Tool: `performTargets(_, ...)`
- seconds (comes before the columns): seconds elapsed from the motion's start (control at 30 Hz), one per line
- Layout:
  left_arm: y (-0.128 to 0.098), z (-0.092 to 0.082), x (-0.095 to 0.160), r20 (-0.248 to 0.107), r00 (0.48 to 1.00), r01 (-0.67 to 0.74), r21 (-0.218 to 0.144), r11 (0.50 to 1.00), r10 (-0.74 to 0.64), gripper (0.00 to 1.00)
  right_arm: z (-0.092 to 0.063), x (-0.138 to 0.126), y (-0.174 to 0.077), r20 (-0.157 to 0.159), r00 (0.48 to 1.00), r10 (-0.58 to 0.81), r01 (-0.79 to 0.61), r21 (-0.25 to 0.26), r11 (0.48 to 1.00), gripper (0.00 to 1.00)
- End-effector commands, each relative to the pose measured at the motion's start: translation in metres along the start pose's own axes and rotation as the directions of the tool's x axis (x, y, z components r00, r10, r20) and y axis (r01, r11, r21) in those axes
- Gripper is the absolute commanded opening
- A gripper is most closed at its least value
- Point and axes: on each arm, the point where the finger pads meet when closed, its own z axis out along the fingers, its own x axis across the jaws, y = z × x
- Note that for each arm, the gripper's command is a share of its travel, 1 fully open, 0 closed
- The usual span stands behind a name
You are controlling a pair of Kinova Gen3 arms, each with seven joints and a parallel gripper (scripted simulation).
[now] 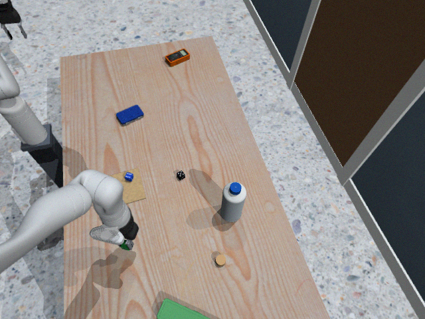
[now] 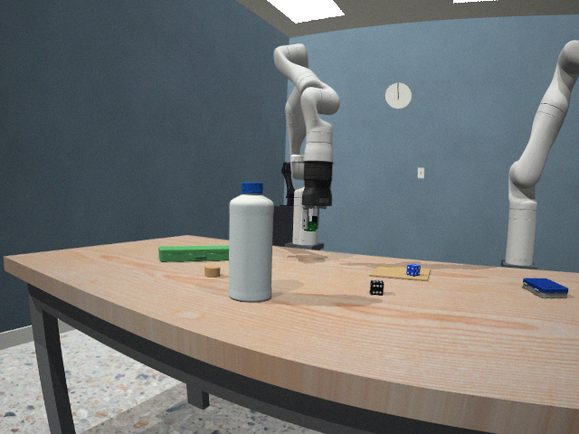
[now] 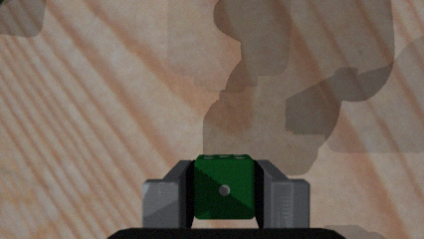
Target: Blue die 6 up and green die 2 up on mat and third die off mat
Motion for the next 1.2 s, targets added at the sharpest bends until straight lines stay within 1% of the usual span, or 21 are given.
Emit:
performTargets(0.0,-0.0011,-0.0005,-0.0023,0.007,1.0,-0.002,0.006,1.0,0.002,1.0,0.0024,-0.0025,-0.0044,-0.011,0.993,-0.115,0.115,0.007,0.993,0.49)
performTargets(0.2,-0.0011,-0.0005,-0.0023,0.007,1.0,-0.002,0.006,1.0,0.002,1.0,0.0026,-0.0033,0.0,-0.009,0.956,-0.292,0.292,0.0,0.956,0.49)
performTargets(0.4,-0.0011,-0.0005,-0.0023,0.007,1.0,-0.002,0.006,1.0,0.002,1.0,0.0025,-0.0038,0.0032,-0.006,0.92,-0.393,0.393,-0.005,0.92,0.49)
performTargets(0.67,-0.0011,-0.0005,-0.0023,0.007,1.0,-0.002,0.006,1.0,0.002,1.0,0.0025,-0.0039,0.0044,-0.005,0.903,-0.429,0.429,-0.006,0.903,0.49)
performTargets(1.03,-0.0011,-0.0005,-0.0023,0.007,1.0,-0.002,0.006,1.0,0.002,1.0,0.0026,-0.0039,0.0044,-0.005,0.902,-0.432,0.432,-0.012,0.902,0.49)
performTargets(1.17,-0.0011,-0.0005,-0.0023,0.007,1.0,-0.002,0.006,1.0,0.002,1.0,0.0031,-0.0036,0.0042,-0.008,0.902,-0.432,0.432,-0.037,0.901,0.49)
